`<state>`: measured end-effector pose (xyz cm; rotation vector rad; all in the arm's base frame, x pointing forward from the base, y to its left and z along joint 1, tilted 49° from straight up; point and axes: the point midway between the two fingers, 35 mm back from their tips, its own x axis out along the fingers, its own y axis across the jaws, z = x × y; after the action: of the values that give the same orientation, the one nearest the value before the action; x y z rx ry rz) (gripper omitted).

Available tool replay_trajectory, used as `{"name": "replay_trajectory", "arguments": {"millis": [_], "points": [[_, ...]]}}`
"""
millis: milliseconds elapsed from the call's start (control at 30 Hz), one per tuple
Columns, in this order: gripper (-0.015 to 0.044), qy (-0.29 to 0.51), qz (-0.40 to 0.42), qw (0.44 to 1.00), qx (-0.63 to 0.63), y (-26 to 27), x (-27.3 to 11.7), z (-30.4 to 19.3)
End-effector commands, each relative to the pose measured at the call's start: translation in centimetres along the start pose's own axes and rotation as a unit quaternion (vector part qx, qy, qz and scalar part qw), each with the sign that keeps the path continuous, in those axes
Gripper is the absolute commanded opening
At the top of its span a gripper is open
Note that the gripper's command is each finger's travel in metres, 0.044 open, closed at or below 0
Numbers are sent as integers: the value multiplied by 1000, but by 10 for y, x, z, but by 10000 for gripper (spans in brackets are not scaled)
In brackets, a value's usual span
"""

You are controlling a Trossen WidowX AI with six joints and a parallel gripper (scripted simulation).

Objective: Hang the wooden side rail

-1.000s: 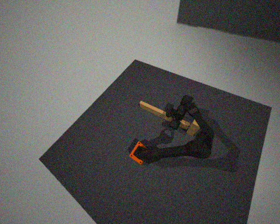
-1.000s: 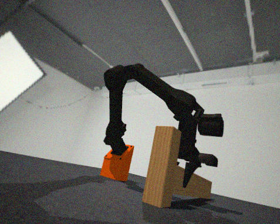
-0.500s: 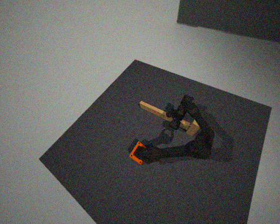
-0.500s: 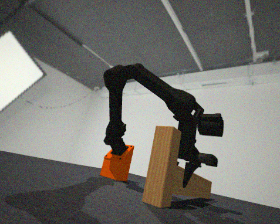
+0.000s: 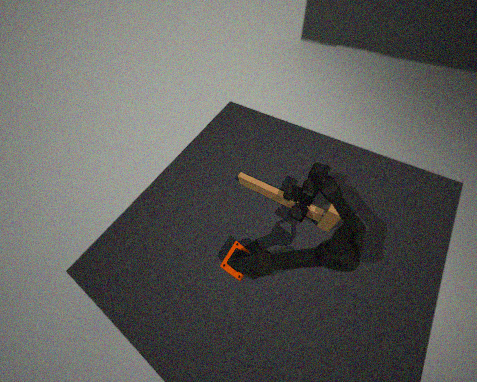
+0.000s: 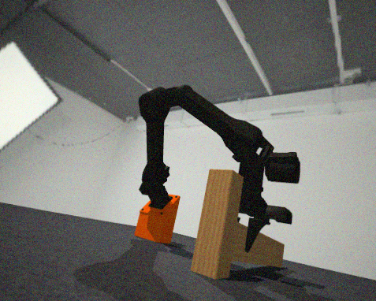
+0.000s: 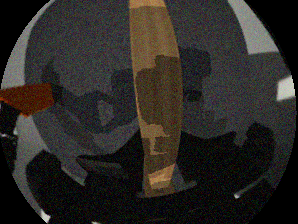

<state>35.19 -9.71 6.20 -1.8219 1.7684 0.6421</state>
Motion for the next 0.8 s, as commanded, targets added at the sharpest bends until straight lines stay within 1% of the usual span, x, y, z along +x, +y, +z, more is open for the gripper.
{"name": "replay_trajectory", "arguments": {"millis": [0, 767], "points": [[0, 2, -4, 1000, -2, -1, -3, -1], [0, 2, -4, 1000, -2, -1, 0, -2]]}}
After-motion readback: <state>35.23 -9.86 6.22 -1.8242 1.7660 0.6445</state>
